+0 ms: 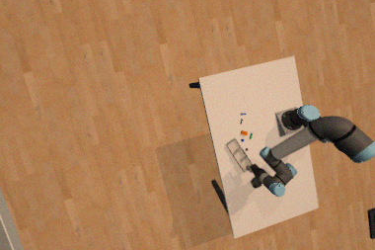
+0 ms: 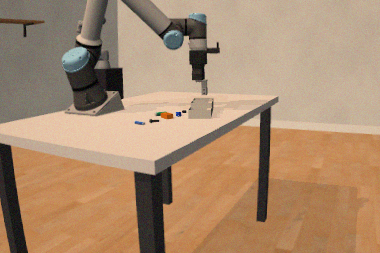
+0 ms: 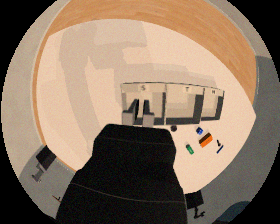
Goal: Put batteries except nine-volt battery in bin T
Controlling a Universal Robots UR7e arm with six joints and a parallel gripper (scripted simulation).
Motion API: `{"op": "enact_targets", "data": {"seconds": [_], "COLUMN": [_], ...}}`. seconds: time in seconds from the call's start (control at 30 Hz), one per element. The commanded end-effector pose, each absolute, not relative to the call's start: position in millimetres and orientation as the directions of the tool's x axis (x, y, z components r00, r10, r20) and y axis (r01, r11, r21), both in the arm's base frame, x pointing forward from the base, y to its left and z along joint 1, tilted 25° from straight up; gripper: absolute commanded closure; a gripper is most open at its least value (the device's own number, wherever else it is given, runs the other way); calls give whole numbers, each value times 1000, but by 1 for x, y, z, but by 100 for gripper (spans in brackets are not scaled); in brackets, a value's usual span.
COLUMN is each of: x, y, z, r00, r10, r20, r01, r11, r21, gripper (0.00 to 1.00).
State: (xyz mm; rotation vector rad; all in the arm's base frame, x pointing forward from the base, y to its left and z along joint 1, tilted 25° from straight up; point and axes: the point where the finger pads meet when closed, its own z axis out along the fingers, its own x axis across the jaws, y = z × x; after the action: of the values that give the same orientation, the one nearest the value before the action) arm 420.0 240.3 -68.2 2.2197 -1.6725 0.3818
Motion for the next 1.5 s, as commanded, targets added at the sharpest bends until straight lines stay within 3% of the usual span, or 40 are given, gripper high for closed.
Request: {"op": "enact_targets", "data": {"seconds": [0.0, 0.27, 0.73, 1.13, 1.17, 1.47], "x": [420, 420, 419, 419, 416, 394], "y": [246, 250, 299, 299, 292, 238], "z": [-55, -48, 58, 59, 58, 51], "r00": [272, 272, 272, 272, 320, 574], "r10": [-872, -872, -872, -872, -859, -739], "r20": [406, 406, 406, 406, 400, 352], "r01": [-962, -962, -962, -962, -947, -819], "r11": [-253, -253, -253, -253, -296, -525], "r21": [102, 102, 102, 102, 122, 234], "gripper": [69, 69, 69, 69, 40, 40]}}
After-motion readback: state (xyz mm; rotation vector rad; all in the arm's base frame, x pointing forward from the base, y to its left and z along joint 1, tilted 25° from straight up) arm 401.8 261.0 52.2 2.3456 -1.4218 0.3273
